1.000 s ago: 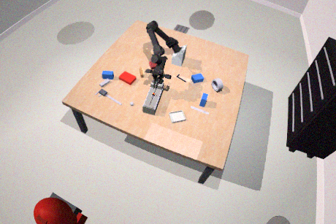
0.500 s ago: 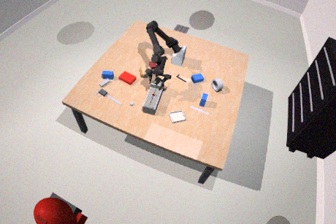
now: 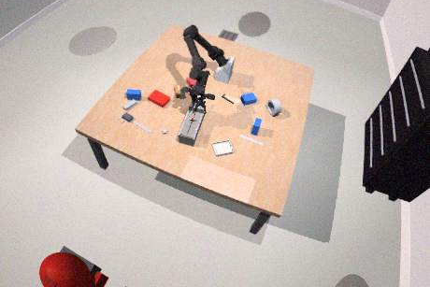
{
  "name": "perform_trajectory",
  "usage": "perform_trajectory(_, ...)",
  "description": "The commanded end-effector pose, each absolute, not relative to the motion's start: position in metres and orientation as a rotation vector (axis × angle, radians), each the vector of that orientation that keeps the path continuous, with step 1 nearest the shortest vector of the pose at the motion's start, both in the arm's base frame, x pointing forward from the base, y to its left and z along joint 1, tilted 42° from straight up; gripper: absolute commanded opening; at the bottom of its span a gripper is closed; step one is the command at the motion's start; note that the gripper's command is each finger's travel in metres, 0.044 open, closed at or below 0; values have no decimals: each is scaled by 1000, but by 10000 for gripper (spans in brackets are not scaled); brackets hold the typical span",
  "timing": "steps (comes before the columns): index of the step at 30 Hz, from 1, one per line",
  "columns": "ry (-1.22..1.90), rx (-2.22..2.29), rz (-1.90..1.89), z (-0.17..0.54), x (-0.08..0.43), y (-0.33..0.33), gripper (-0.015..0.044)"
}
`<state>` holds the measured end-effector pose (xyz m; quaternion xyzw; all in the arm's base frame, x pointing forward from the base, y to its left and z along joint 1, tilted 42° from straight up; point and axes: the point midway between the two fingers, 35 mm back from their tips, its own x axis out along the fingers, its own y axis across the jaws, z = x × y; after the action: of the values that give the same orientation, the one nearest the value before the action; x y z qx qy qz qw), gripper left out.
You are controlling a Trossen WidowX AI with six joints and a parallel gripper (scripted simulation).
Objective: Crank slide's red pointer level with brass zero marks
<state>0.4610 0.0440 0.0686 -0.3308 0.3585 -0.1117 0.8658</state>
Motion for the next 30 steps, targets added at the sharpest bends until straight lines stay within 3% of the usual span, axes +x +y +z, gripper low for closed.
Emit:
perform_trajectory(1, 751, -693, -234, 69, 461, 44, 0)
perform_trajectory(19, 751, -692, -233, 68, 461, 44, 0)
perform_trajectory(30, 751, -692, -233, 68, 461, 44, 289)
